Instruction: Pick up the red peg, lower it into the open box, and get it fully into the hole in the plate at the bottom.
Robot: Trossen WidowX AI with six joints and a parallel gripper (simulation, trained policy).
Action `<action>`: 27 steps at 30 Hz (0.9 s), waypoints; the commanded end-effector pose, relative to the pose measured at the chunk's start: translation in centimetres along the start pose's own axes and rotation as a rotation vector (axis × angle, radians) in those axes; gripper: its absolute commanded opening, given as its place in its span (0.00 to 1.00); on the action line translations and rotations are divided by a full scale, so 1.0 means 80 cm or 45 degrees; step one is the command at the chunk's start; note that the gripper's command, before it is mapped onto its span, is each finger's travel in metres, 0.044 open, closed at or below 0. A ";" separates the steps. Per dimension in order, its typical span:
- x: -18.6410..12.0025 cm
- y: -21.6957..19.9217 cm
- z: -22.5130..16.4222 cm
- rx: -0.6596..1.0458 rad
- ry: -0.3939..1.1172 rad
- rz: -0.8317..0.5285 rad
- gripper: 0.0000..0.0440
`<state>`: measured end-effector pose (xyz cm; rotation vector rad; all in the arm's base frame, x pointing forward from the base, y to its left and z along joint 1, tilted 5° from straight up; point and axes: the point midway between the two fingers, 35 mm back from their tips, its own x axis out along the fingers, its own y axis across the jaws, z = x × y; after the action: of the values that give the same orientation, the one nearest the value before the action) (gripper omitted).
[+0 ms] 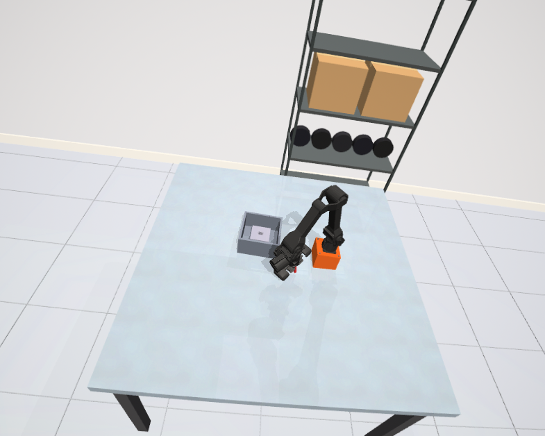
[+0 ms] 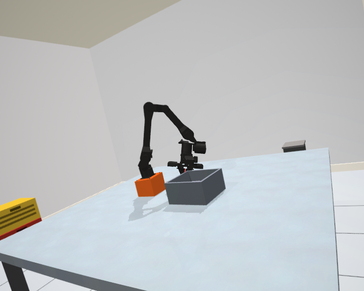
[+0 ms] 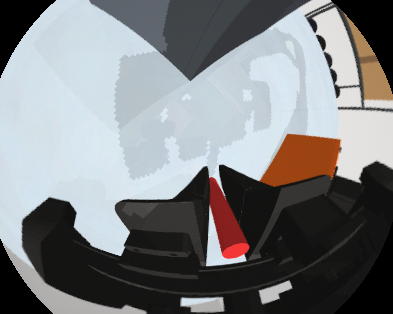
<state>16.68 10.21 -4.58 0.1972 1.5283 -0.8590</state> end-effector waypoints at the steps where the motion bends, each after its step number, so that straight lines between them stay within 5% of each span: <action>1: -0.020 0.000 0.010 -0.004 -0.035 0.017 0.00; 27: -0.122 -0.027 0.100 0.167 -0.143 0.041 0.00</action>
<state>22.49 8.11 4.91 0.2396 1.3890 -0.9149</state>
